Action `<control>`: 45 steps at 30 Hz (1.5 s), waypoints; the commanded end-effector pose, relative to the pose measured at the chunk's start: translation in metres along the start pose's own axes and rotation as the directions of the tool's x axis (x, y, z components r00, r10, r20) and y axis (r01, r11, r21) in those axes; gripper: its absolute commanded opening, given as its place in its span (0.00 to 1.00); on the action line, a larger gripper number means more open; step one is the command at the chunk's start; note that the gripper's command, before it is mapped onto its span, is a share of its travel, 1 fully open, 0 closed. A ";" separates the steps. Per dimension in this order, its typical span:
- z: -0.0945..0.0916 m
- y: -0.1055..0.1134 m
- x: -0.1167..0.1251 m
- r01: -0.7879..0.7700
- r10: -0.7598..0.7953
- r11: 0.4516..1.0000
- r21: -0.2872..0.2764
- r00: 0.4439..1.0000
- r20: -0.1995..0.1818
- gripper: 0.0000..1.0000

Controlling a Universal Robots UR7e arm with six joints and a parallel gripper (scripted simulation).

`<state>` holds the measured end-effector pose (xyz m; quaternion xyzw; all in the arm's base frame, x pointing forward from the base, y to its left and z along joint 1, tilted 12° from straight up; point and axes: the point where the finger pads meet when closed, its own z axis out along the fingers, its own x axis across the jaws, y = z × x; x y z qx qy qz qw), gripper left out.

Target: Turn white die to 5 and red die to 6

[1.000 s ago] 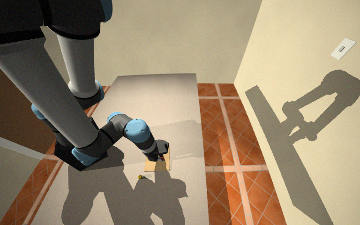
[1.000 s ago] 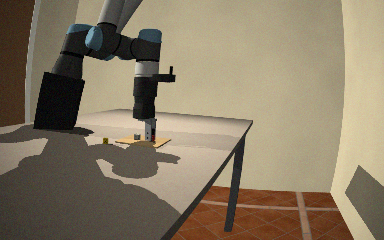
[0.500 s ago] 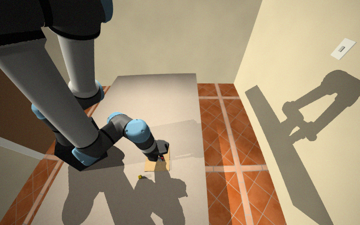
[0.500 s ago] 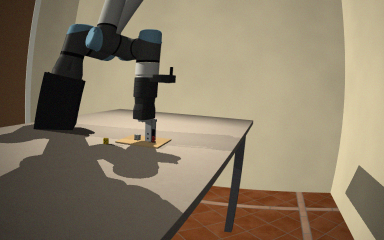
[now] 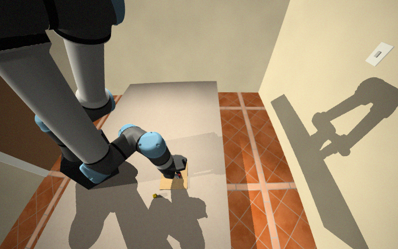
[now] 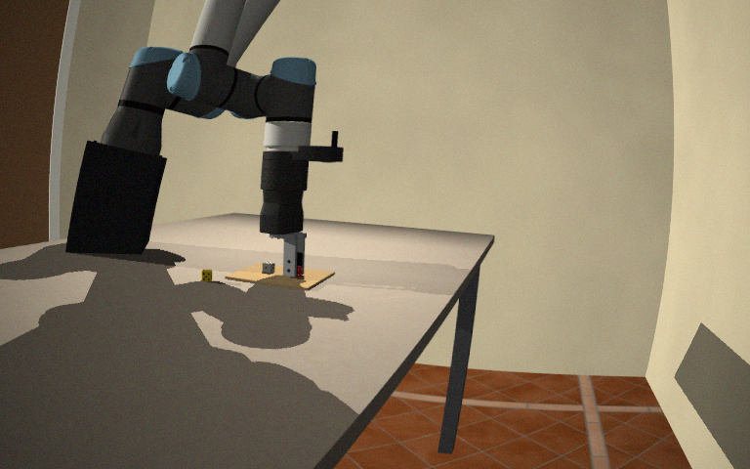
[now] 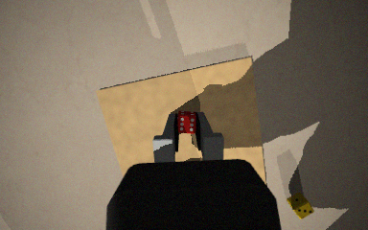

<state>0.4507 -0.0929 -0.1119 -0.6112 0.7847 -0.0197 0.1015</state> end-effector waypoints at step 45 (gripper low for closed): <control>-0.008 0.000 0.000 0.000 0.000 1.000 0.001 1.000 0.000 0.64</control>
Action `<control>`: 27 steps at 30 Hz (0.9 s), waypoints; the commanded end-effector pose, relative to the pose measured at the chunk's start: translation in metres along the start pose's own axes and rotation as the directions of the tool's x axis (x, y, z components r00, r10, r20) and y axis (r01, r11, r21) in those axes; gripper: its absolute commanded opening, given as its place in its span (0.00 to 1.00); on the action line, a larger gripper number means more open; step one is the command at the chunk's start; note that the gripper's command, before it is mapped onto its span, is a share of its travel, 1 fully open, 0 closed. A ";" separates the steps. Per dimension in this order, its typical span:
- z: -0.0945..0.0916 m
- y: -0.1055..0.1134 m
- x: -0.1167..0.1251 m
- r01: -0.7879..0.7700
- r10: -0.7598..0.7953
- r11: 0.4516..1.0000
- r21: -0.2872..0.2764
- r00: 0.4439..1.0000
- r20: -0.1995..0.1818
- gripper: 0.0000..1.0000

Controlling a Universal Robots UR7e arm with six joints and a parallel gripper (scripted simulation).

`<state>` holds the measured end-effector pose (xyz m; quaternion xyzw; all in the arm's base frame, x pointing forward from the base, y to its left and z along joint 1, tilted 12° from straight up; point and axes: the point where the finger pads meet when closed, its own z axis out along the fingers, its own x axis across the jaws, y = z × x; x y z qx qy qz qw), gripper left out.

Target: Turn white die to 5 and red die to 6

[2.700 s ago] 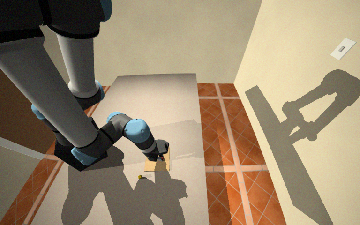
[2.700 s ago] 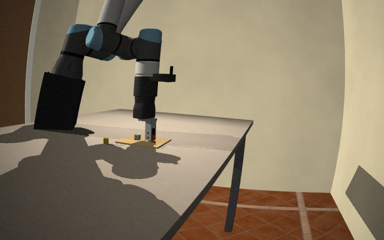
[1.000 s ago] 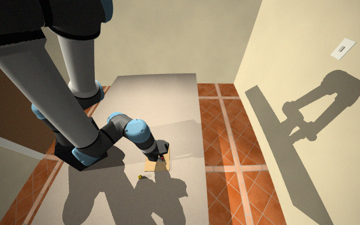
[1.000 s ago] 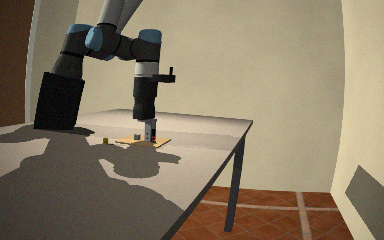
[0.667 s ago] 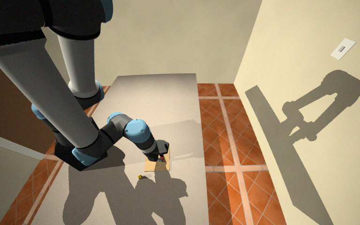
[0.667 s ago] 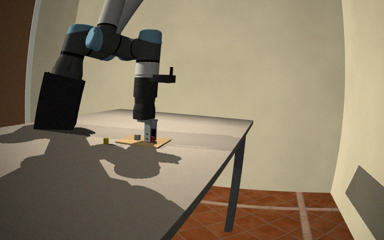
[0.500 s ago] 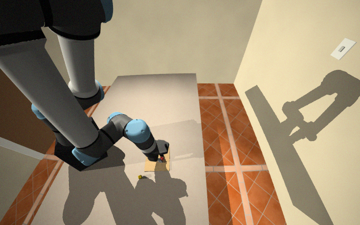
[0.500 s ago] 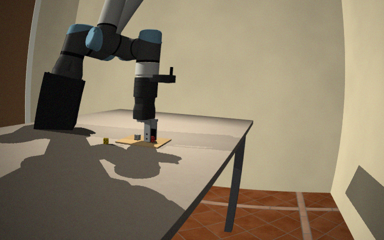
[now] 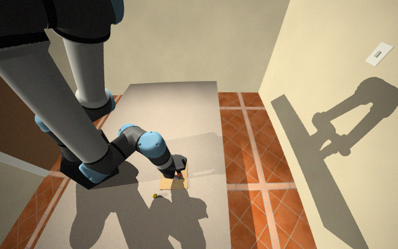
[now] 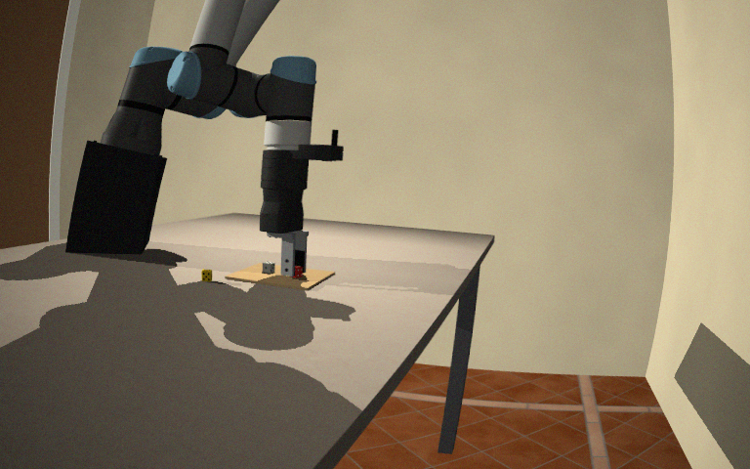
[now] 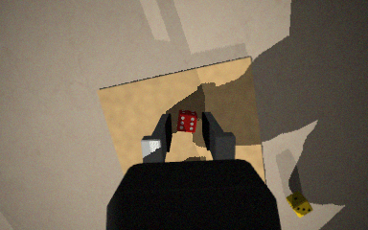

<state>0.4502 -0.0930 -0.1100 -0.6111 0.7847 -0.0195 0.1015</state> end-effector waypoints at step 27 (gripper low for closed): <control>-0.080 0.000 0.000 0.000 0.000 1.000 0.002 1.000 -0.001 0.64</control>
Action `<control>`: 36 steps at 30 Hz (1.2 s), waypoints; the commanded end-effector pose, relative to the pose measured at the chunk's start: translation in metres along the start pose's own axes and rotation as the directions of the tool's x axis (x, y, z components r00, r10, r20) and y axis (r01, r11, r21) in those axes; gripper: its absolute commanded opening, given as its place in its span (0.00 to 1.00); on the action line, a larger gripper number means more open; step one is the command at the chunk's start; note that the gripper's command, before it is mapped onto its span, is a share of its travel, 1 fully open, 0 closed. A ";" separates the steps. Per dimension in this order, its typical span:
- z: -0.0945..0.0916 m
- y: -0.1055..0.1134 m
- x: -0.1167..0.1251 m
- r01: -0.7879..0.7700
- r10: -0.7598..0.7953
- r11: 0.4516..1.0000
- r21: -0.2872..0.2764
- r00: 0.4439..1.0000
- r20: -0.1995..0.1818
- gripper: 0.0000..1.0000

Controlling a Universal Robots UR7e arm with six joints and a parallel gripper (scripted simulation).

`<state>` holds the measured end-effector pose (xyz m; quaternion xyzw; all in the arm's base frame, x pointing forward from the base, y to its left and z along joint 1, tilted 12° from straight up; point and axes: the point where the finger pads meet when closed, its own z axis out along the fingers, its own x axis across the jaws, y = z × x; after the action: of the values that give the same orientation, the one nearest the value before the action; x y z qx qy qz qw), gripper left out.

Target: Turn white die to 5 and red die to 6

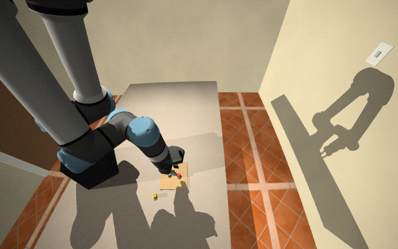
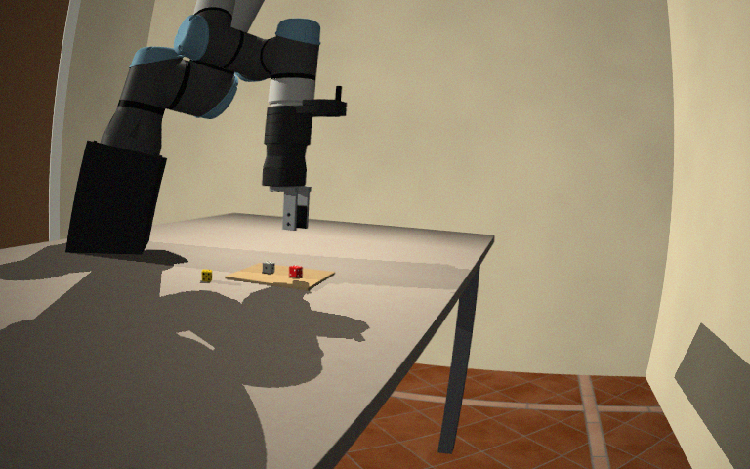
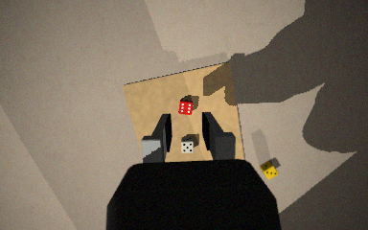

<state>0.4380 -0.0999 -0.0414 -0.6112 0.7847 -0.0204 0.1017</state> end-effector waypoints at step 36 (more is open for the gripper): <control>-0.019 0.000 0.000 0.000 0.000 1.000 0.000 1.000 0.000 1.00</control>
<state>0.4341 -0.1012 -0.0238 -0.6111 0.7847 -0.0197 0.1016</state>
